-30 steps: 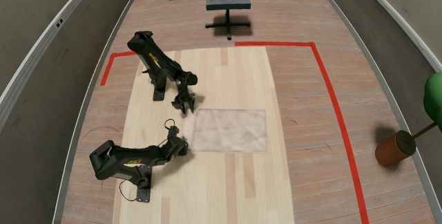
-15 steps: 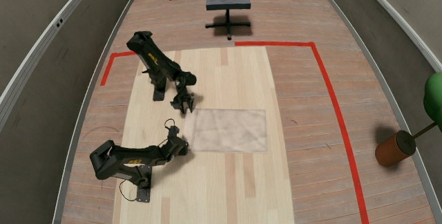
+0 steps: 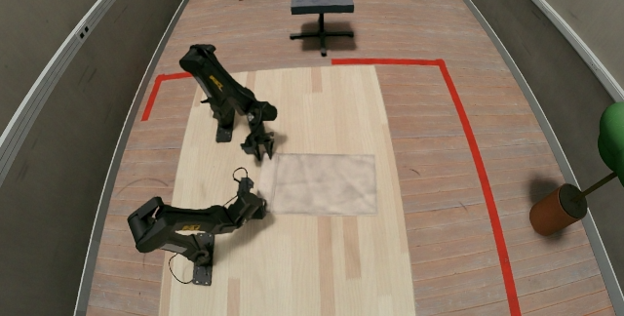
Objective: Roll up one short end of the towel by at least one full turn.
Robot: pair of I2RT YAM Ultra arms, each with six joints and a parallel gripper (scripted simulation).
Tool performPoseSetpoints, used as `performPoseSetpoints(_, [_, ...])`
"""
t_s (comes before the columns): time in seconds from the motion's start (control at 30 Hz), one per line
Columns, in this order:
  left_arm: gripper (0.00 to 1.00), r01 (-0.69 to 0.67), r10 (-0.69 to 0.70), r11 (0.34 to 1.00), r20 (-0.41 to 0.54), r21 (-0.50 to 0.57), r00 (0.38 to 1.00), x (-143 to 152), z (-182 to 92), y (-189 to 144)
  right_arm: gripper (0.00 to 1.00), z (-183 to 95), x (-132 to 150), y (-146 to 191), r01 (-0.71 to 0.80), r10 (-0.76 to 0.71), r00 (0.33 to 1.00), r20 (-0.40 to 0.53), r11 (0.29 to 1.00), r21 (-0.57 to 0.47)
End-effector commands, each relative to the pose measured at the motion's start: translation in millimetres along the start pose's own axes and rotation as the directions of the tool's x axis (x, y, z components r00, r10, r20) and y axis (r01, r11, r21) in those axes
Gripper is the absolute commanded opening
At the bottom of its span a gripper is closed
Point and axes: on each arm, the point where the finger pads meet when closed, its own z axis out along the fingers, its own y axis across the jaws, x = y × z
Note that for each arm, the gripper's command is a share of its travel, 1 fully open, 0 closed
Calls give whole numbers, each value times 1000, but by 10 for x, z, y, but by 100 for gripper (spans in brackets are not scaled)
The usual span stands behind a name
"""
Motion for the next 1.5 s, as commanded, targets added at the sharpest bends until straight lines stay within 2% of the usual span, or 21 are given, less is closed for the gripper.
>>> performPoseSetpoints(0.0, [48, -8, 8, 1000, 16, 0, 1000, -25, 39, -12, 48, 29, 50, 79, -8, 8, 1000, -2, 1000, -17])
performPoseSetpoints(0.3, [38, -8, 8, 1000, 16, 0, 1000, -11, 57, 27, 38, 47, 64, 41, -8, 8, 1000, -2, 1000, -17])
performPoseSetpoints(1.47, [22, -8, 8, 1000, 16, 0, 1000, 13, 87, 94, 20, 82, 93, -34, -8, 8, 1000, -2, 1000, -17])
